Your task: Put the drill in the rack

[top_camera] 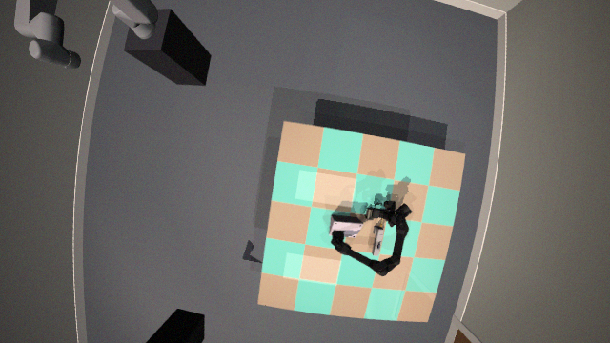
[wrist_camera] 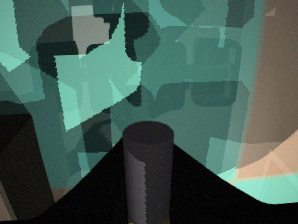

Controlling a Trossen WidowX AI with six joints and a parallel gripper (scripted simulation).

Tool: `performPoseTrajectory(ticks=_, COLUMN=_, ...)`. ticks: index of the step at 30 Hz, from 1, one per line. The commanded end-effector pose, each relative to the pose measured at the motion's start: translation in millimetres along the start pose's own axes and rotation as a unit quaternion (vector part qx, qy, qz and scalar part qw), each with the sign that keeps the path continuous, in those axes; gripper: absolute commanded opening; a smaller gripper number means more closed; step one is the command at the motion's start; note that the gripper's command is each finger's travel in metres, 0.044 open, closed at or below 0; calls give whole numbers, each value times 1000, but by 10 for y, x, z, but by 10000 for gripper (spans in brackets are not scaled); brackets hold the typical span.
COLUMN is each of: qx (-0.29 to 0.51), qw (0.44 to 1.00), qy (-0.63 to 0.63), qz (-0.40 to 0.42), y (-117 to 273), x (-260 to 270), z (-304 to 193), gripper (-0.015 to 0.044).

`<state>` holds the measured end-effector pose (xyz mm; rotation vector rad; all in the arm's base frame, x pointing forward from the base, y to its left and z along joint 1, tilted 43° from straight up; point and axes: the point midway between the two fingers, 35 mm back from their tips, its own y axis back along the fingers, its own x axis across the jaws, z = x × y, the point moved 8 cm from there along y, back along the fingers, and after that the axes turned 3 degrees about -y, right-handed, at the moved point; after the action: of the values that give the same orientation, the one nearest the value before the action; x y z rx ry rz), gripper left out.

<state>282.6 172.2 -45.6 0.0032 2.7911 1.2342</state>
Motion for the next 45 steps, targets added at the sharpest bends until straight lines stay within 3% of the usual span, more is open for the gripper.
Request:
performPoseTrajectory(ticks=1, qx=-2, qw=1000, qy=0, qz=0, y=20, x=8, z=76, gripper=0)
performPoseTrajectory(ticks=45, qx=-3, qw=1000, qy=0, qz=0, y=223, x=-13, z=74, gripper=0)
